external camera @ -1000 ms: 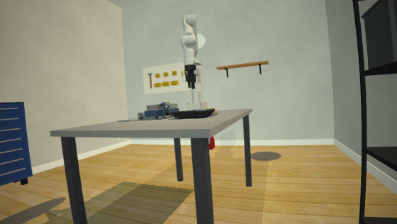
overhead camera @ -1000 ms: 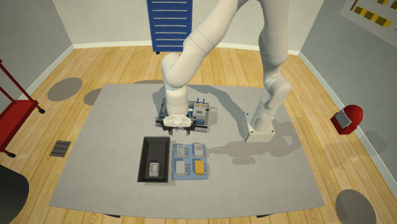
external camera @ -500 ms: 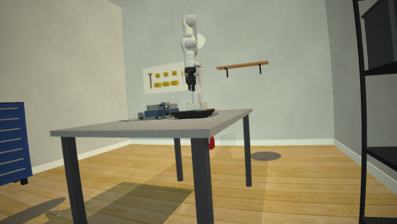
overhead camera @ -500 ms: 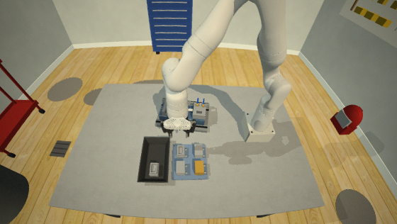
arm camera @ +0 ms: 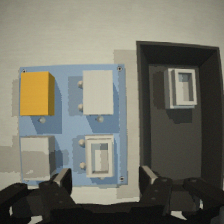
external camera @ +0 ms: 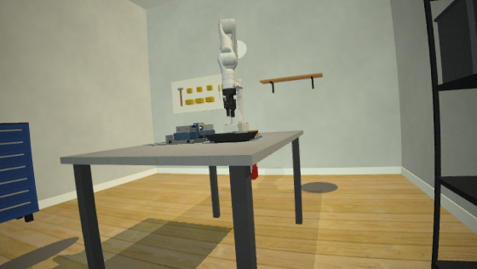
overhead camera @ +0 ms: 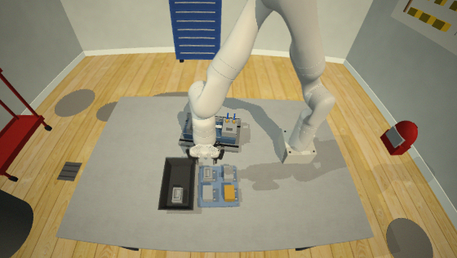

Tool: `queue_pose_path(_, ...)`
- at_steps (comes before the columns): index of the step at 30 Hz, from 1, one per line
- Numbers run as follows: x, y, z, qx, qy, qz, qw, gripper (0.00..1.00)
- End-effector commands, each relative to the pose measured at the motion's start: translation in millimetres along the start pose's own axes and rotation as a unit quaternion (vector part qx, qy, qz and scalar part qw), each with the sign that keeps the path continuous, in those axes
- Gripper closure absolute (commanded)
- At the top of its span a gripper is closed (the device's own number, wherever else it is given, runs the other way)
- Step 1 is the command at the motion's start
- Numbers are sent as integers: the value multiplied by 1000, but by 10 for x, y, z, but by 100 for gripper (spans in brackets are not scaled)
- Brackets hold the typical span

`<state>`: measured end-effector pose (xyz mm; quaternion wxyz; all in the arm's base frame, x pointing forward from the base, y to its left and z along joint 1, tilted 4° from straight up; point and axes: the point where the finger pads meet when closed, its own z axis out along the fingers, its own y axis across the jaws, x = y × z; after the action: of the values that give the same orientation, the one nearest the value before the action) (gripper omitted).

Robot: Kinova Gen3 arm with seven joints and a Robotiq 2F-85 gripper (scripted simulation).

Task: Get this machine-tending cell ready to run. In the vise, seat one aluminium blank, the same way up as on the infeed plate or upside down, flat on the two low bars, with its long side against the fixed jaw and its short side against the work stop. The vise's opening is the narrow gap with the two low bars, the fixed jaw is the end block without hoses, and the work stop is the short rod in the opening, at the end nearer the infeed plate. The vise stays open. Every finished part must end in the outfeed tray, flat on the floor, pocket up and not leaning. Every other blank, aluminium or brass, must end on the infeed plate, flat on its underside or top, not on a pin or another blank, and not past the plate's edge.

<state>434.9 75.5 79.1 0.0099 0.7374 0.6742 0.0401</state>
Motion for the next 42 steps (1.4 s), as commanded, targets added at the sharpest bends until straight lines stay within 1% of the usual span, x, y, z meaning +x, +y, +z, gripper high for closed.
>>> queue_pose_path(1, -13, -50, 169, 9, -3, 0, 1000, 33)
queue_pose_path(3, -13, -50, 169, 9, -3, 0, 1000, 33)
queue_pose_path(11, -15, -54, 476, 9, -3, 0, 1000, 33)
queue_pose_path(18, -15, -57, 662, 9, -3, 0, 1000, 33)
queue_pose_path(28, -16, -59, 744, 9, -3, 0, 1000, 33)
queue_pose_path(42, -16, -59, 748, 9, -3, 0, 1000, 33)
